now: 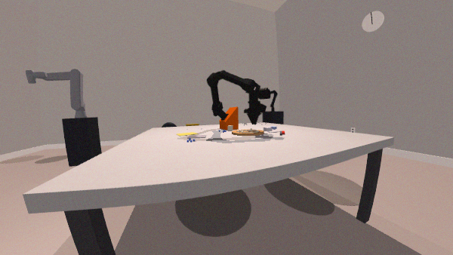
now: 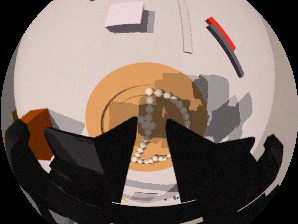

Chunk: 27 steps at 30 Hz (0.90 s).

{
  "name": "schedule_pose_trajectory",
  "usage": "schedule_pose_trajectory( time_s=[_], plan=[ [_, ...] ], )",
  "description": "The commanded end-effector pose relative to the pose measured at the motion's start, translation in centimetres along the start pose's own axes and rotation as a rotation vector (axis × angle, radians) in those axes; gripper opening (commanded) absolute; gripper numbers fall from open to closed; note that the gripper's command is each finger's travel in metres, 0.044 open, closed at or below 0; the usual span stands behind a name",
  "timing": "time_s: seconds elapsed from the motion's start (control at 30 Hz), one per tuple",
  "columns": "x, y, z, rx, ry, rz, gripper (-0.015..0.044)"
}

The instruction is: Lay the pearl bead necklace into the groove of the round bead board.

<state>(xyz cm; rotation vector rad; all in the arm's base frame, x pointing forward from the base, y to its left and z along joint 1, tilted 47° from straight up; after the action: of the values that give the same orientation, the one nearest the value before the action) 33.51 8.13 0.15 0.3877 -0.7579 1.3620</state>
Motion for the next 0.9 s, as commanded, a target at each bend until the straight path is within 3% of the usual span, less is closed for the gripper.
schedule_pose_trajectory(
  time_s=[0.0,0.87],
  plan=[
    [-1.1,0.0,0.1,0.006,0.001,-0.005,0.012],
    [-3.8,0.1,0.1,0.006,0.002,-0.005,0.012]
  ],
)
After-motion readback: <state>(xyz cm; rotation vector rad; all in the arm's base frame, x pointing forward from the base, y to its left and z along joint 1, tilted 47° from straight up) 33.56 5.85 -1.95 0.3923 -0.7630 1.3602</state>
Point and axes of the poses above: the point midway between the two fingers, 35 mm back from their tips, its own x axis back along the fingers, its own y axis across the jaws, z = x × y, the point moved 8 cm from there along x, back along the fingers, and after that the axes turned 6 degrees about -x, right-handed, at the moved point
